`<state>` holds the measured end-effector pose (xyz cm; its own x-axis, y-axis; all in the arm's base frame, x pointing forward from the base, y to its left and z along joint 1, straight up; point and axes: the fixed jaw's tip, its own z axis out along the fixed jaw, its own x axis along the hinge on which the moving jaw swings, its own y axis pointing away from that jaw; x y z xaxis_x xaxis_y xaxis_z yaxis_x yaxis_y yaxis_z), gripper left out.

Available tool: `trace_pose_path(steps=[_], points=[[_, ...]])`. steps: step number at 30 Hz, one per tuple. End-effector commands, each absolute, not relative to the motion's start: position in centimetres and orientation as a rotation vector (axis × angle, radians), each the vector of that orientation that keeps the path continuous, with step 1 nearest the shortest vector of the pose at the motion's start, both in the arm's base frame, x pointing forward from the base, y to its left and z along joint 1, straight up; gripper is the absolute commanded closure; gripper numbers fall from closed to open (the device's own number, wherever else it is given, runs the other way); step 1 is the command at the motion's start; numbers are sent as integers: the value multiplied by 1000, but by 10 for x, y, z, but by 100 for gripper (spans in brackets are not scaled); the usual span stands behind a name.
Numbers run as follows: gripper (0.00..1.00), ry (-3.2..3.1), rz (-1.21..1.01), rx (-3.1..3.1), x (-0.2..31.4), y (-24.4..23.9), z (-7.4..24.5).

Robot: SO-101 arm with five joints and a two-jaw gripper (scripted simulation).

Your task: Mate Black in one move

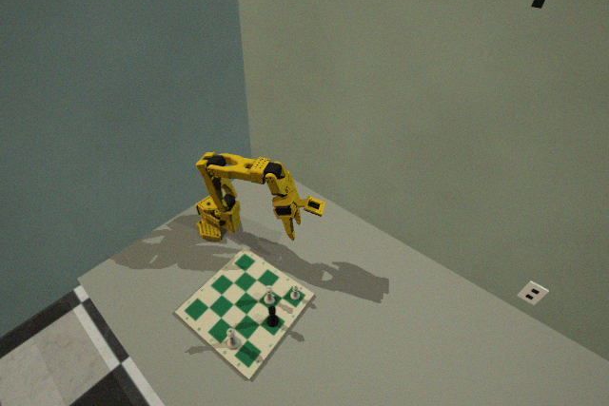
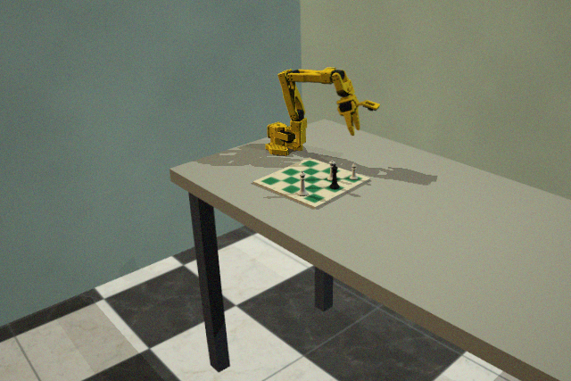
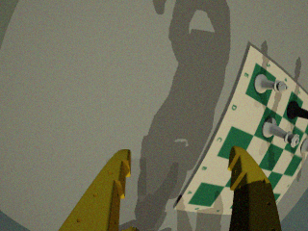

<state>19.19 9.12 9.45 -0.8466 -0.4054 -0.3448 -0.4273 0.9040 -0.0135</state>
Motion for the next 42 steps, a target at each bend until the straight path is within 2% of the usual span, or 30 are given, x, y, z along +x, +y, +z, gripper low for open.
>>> trace_pose_path(steps=[1,13,42], points=[[66,2674,137,-882,167,126,103],[60,2617,156,-1186,132,151,104],[60,2615,157,-1192,131,151,104]])
